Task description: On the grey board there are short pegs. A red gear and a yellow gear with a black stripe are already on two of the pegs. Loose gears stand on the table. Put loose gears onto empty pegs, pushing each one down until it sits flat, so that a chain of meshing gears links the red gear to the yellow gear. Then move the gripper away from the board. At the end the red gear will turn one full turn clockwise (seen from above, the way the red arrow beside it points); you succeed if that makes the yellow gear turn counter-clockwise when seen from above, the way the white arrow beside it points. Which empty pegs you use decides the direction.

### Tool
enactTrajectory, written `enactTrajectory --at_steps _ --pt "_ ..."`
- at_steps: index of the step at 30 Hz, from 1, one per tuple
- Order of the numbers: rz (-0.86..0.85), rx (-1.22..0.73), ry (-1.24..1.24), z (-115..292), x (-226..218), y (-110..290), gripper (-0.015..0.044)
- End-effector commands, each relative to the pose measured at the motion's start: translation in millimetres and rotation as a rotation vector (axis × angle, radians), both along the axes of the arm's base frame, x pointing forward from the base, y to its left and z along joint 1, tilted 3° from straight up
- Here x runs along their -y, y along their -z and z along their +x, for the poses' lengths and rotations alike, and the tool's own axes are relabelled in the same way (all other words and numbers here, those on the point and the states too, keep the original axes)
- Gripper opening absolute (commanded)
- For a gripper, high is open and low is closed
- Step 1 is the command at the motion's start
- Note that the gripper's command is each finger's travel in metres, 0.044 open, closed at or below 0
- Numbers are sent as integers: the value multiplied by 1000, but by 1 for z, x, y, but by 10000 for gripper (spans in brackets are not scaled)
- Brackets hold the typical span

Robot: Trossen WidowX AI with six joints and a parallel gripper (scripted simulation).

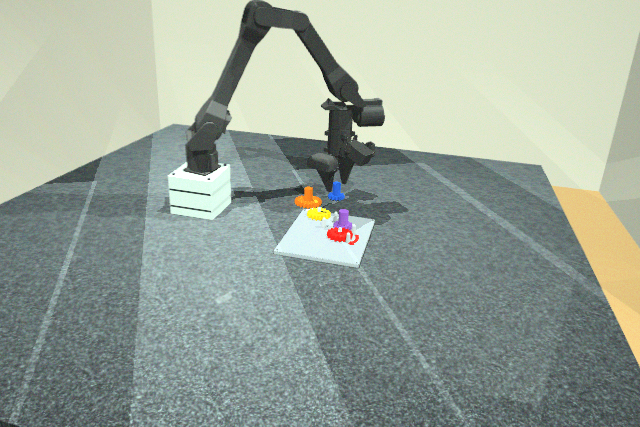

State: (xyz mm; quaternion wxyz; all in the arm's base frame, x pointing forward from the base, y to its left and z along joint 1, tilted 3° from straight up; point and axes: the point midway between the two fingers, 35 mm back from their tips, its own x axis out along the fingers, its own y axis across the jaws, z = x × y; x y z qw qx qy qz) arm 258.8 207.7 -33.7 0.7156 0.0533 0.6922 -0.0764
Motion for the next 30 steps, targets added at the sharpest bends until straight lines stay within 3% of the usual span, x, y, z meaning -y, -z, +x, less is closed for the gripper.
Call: enactTrajectory --at_steps 1,8,15,30 --pt "2 0 0 0 0 0 230" --pt "2 0 0 0 0 0 46" --pt "2 0 0 0 0 0 0" --pt "3 0 0 5 -7 -41 0"
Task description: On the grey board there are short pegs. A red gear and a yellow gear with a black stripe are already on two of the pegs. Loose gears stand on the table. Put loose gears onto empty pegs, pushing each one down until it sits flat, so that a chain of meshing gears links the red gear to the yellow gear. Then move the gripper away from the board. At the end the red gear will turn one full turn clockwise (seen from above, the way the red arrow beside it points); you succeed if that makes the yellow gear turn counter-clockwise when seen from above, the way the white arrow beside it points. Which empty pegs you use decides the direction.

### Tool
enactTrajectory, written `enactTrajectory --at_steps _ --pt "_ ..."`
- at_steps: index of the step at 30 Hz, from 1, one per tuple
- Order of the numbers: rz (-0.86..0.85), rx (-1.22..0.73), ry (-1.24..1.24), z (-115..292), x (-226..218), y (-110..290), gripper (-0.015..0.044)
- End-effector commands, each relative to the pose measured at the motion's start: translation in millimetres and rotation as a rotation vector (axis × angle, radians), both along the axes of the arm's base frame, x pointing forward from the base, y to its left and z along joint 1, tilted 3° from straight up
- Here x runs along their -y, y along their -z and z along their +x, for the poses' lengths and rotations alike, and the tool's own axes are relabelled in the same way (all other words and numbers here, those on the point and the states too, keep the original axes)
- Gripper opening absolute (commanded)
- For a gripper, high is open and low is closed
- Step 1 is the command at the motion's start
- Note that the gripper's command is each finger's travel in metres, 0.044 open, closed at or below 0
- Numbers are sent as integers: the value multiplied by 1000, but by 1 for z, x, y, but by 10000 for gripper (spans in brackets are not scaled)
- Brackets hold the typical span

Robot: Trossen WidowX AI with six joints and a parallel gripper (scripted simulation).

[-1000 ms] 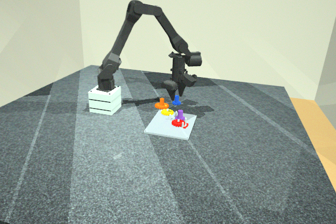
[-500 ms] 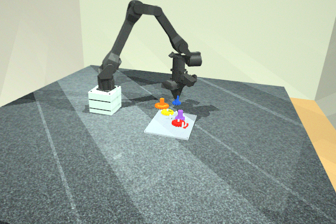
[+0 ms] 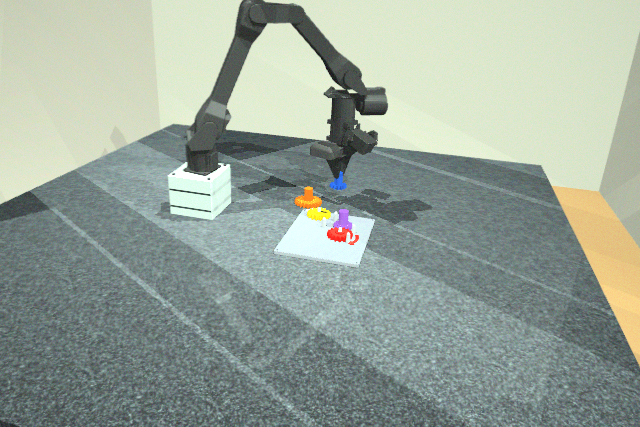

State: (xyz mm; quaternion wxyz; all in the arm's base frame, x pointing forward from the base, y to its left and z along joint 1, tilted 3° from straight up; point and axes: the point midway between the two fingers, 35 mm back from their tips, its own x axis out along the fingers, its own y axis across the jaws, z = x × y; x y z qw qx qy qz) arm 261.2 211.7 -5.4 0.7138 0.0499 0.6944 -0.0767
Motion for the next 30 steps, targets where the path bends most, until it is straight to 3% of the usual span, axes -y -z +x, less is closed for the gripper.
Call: enactTrajectory --at_steps 1,30 --pt "8 6 4 2 -3 -16 0" --pt "8 6 4 -6 -3 -111 0"
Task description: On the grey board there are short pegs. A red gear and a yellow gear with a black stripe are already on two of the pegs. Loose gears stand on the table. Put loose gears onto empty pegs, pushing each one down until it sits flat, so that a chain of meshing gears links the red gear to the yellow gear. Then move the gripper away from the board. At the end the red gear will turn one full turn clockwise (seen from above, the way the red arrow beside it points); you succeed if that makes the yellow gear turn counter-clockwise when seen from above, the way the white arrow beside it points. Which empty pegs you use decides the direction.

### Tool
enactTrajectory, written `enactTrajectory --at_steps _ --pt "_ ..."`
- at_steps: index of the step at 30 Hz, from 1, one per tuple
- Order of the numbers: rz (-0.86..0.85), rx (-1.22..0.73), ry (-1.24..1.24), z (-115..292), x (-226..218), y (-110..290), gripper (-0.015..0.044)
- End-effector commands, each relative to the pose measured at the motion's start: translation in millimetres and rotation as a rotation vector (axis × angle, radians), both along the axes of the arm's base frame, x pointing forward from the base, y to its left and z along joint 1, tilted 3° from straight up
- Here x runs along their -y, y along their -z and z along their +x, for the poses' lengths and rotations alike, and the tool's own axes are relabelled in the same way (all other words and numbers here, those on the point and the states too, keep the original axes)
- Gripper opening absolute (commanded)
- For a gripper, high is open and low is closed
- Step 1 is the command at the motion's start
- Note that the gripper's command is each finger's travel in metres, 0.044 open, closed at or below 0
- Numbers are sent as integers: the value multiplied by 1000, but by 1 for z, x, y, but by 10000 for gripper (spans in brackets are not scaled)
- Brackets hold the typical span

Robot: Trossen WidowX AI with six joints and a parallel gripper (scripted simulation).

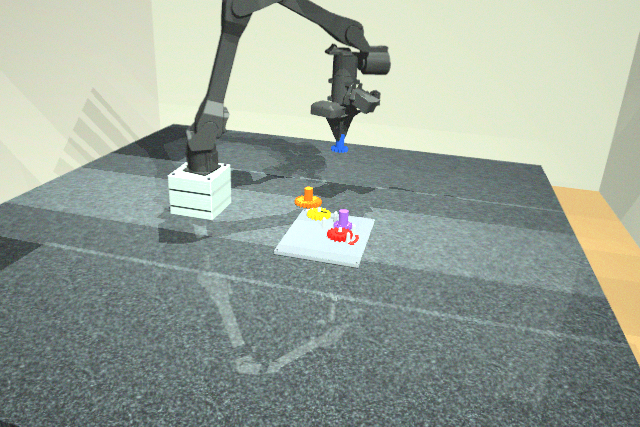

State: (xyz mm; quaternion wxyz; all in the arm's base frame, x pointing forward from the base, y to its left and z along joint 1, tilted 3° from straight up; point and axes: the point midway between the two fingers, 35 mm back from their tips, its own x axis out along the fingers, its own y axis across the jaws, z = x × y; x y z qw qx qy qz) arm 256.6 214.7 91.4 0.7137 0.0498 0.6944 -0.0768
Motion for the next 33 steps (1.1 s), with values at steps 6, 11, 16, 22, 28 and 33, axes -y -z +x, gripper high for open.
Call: enactTrajectory --at_steps 6,11,16,22,28,33 --pt "8 6 4 -1 2 -18 0" --pt "8 7 4 6 11 -12 0" --pt "7 7 4 13 21 -6 0" --pt "7 8 4 21 34 2 0" --pt "6 8 4 29 47 9 0" --pt "1 5 -10 32 57 14 0"
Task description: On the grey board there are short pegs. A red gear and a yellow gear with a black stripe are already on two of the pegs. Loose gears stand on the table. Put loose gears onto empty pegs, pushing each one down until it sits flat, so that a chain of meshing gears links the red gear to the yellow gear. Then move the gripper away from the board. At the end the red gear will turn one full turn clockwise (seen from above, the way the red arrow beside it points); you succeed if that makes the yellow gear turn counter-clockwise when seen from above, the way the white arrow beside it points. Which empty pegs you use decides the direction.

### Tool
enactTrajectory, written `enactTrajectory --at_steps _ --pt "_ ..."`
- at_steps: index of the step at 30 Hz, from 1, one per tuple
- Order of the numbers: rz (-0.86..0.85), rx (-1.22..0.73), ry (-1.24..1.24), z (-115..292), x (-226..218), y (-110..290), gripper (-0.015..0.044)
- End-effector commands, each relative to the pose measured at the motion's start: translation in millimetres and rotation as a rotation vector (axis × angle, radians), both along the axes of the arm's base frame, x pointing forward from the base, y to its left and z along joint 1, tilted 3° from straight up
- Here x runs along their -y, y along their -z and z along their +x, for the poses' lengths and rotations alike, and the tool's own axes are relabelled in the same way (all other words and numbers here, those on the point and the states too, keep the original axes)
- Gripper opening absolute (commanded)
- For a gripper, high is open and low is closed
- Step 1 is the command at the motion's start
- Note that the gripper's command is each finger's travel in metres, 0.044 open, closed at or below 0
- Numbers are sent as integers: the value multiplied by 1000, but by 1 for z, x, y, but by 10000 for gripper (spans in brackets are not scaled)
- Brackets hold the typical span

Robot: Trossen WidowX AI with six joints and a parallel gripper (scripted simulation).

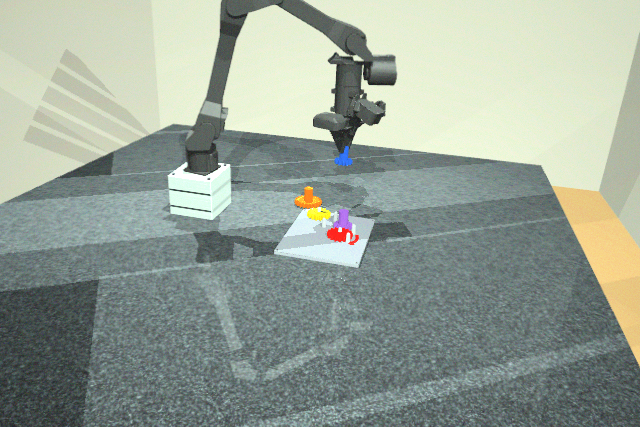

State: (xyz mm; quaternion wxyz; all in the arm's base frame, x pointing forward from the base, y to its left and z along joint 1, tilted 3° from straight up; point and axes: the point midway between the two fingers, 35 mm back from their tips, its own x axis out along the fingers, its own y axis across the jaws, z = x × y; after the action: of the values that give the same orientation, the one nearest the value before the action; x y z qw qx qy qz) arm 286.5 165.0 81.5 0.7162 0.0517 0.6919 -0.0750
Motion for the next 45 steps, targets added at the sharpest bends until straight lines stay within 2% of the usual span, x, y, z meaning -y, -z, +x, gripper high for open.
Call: enactTrajectory --at_steps 1,45 --pt "-4 -3 -13 3 9 5 0" --pt "-8 3 4 26 98 49 0"
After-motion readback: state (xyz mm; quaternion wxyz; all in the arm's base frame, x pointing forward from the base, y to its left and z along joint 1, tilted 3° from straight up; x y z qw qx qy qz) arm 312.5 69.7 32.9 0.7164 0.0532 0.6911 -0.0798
